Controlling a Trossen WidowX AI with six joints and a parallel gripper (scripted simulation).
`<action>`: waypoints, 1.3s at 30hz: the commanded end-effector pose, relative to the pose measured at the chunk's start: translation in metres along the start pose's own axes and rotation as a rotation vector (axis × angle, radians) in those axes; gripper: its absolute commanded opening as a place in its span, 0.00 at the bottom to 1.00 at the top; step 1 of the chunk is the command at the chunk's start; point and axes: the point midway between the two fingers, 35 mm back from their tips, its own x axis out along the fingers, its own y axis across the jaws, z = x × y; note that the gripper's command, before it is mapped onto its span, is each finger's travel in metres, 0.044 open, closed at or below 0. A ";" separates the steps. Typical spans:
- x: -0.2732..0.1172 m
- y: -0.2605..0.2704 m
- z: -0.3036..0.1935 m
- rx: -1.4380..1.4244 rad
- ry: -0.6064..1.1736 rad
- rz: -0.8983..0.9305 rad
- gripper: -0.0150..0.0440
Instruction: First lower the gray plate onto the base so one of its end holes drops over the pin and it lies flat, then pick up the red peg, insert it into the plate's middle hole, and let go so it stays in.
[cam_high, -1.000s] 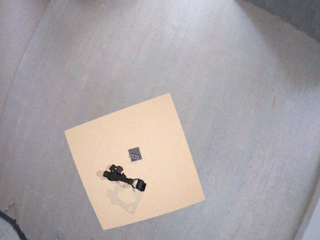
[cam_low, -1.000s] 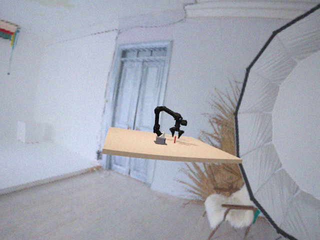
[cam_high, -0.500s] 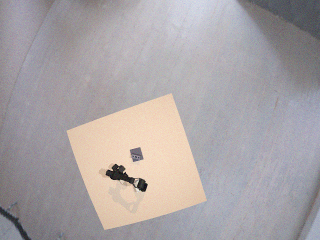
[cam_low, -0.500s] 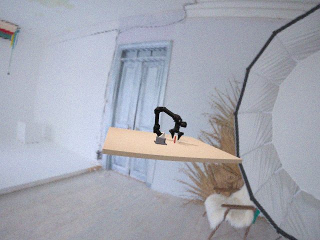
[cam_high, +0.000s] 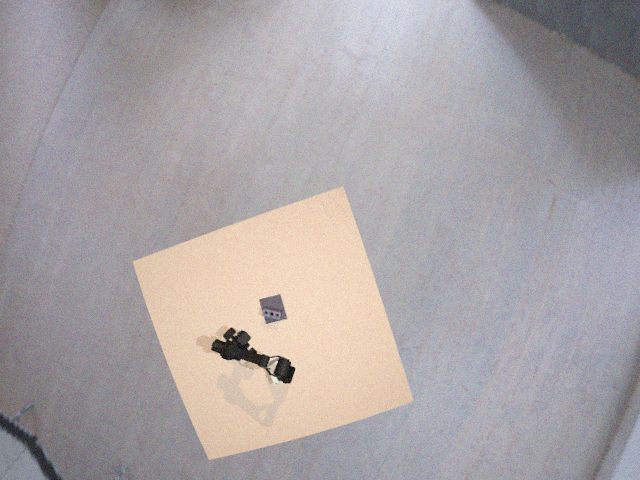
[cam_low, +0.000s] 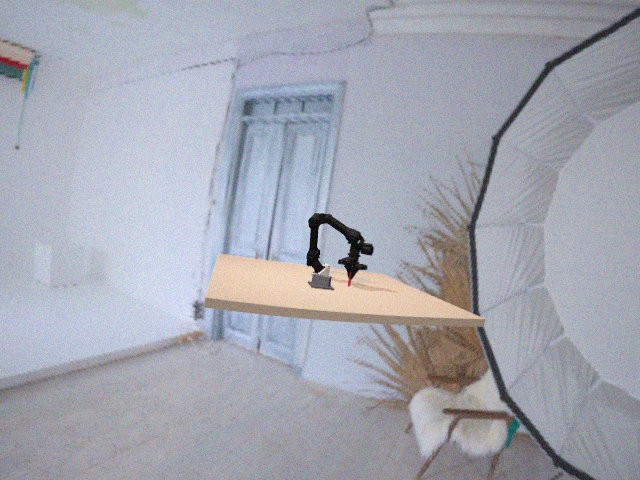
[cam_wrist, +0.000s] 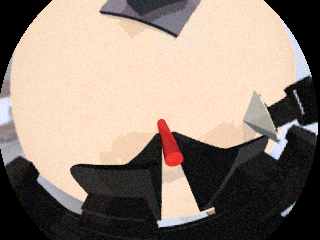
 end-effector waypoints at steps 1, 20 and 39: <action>0.000 0.000 0.000 -0.006 -0.004 0.003 0.25; -0.010 0.002 0.000 -0.006 -0.003 0.003 0.25; -0.071 0.008 0.000 -0.007 -0.001 0.004 0.25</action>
